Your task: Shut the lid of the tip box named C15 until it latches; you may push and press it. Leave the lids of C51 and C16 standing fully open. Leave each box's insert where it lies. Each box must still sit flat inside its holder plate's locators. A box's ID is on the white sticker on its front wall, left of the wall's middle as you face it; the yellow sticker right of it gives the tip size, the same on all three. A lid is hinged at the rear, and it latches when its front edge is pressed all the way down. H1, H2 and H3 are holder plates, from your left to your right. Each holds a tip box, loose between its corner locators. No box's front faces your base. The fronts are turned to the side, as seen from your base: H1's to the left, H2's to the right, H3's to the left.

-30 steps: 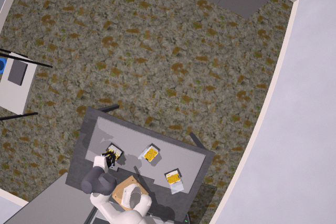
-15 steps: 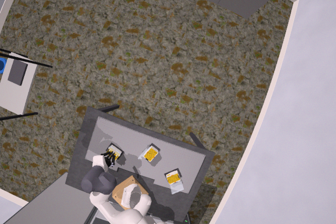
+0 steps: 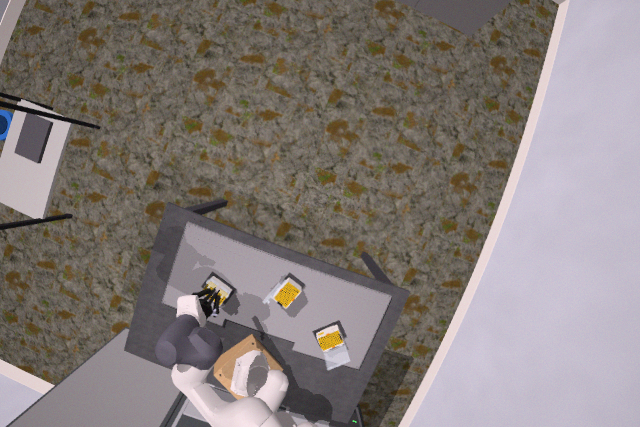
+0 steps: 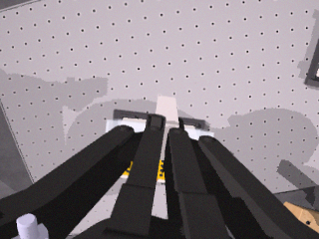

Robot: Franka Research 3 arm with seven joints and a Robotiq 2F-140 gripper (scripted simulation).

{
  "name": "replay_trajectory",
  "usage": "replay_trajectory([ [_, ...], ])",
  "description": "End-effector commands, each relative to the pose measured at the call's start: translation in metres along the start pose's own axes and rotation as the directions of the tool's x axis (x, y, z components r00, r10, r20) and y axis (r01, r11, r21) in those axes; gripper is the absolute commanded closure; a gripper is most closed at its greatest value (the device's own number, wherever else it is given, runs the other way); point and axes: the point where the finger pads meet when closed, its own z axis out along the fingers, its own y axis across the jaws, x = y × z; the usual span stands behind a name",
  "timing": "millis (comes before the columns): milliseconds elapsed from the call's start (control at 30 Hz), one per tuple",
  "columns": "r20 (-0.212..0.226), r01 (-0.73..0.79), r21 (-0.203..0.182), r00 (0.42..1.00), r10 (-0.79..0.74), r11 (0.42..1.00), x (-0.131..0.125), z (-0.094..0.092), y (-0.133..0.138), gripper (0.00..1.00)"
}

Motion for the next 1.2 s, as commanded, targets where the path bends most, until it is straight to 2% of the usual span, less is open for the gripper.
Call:
replay_trajectory([
  [0,-0.001,0.015,0.001,1.000,-0.015,1.000,0.000,0.001,0.000,1.00],
  [1167,-0.001,0.015,0.001,1.000,-0.015,1.000,0.000,0.051,0.000,1.00],
])
